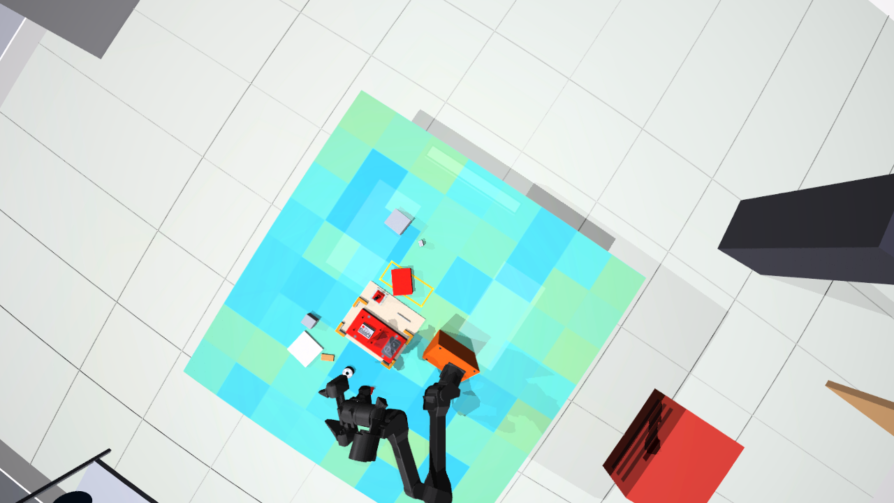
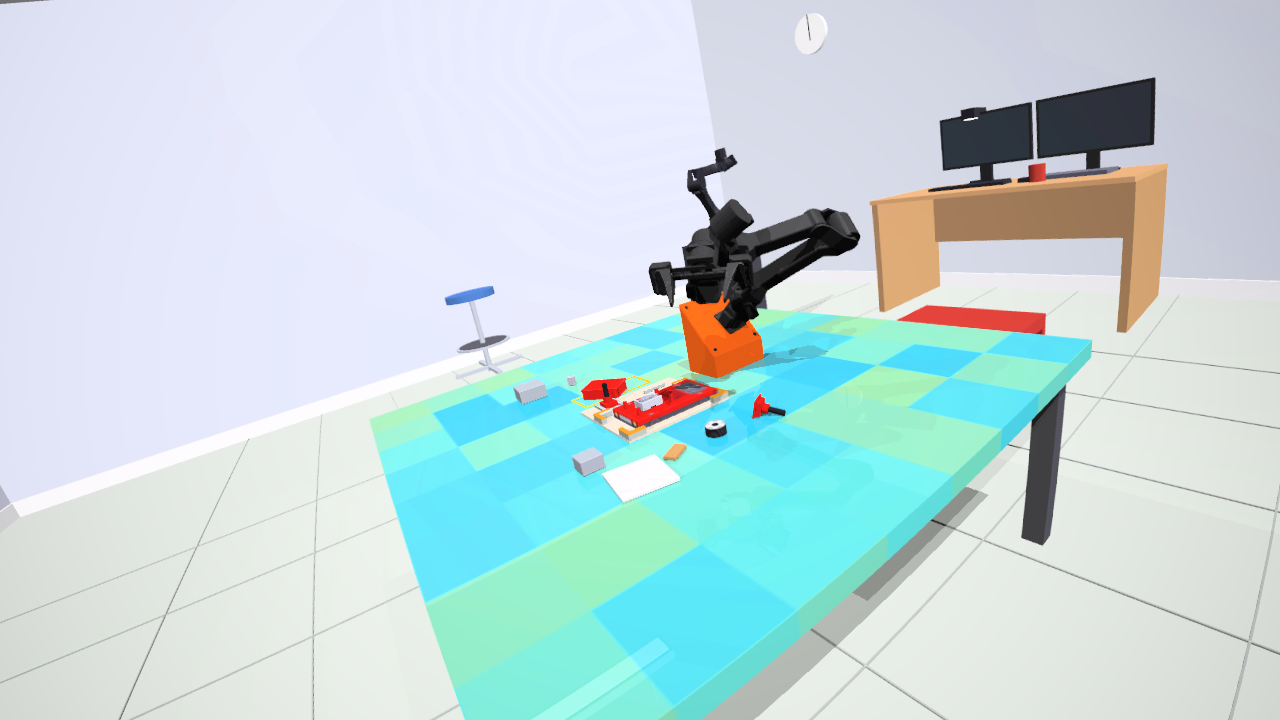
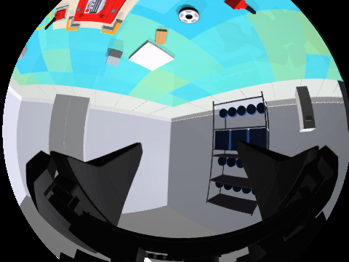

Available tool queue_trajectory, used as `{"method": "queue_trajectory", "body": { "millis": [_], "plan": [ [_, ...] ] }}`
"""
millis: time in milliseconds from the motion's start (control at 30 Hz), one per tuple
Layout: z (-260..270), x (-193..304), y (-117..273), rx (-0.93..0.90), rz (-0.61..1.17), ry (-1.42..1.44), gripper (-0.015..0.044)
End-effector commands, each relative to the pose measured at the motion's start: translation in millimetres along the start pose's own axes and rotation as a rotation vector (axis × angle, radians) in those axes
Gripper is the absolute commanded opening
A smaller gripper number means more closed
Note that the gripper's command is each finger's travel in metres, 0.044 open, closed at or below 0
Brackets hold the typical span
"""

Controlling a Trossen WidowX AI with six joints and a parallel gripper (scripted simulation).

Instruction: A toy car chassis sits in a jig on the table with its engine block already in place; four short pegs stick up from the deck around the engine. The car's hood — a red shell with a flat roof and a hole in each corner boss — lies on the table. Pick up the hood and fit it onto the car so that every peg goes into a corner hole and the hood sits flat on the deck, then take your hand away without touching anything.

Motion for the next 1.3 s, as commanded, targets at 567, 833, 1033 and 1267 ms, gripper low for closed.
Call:
{"method": "queue_trajectory", "body": {
  "millis": [567,833,1033,1267],
  "plan": [
    [196,-19,-1,-0.685,0.239,-1.932,0.0440],
    [254,-61,21,-1.017,0.547,-2.602,0.0440],
    [283,-97,40,-1.316,0.905,-3.052,0.0440],
    [303,-142,65,-1.765,1.566,-3.360,0.0440]
  ]
}}
Point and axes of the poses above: the point midway between the two fingers, 35 mm back from their tips, its own y axis back along the fingers, its own z axis across the jaws, x = y × z, the point moved 7 cm from there along y, back along the fingers, and after that the axes turned 1 degree about -y, right-handed, at the moved point
